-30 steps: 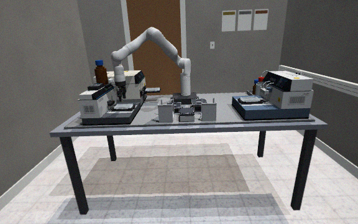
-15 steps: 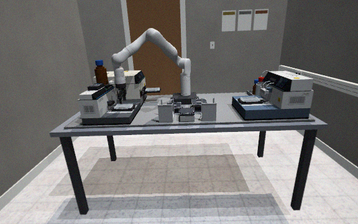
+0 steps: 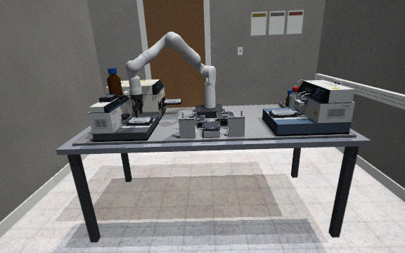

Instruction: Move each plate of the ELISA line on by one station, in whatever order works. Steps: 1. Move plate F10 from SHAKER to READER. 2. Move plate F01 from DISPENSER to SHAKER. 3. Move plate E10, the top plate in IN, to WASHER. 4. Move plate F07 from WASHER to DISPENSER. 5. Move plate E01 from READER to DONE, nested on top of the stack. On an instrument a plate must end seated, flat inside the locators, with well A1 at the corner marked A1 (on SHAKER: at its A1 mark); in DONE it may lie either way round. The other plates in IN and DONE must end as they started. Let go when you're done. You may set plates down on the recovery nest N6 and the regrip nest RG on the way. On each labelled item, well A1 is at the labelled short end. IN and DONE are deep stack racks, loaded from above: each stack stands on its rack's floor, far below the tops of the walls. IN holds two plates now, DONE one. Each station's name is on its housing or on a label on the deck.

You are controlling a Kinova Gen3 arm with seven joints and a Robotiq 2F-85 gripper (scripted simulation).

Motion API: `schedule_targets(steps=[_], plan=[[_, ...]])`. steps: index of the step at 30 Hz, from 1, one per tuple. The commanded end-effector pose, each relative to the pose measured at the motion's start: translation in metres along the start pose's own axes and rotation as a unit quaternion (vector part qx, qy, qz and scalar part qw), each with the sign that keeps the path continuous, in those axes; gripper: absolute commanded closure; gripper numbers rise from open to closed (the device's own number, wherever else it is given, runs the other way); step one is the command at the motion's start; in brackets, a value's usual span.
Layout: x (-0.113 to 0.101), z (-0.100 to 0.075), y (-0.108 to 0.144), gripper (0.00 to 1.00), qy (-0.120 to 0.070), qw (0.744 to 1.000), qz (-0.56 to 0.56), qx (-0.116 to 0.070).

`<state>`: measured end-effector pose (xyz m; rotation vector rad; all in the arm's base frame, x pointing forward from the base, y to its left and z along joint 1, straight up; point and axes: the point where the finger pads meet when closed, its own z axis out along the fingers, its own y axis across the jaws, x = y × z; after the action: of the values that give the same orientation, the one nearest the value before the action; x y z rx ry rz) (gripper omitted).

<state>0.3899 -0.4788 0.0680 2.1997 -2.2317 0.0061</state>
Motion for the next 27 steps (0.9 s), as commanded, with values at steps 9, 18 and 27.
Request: schedule_targets(steps=[9, 18, 27], plan=[[0.0, 0.013, -0.001, 0.0, -0.001, 1.0, -0.001, 0.003], [0.001, 0.021, -0.001, 0.0, 0.0, 1.0, -0.001, 0.003], [0.0, 0.019, -0.001, 0.0, 0.0, 1.0, -0.001, 0.002]])
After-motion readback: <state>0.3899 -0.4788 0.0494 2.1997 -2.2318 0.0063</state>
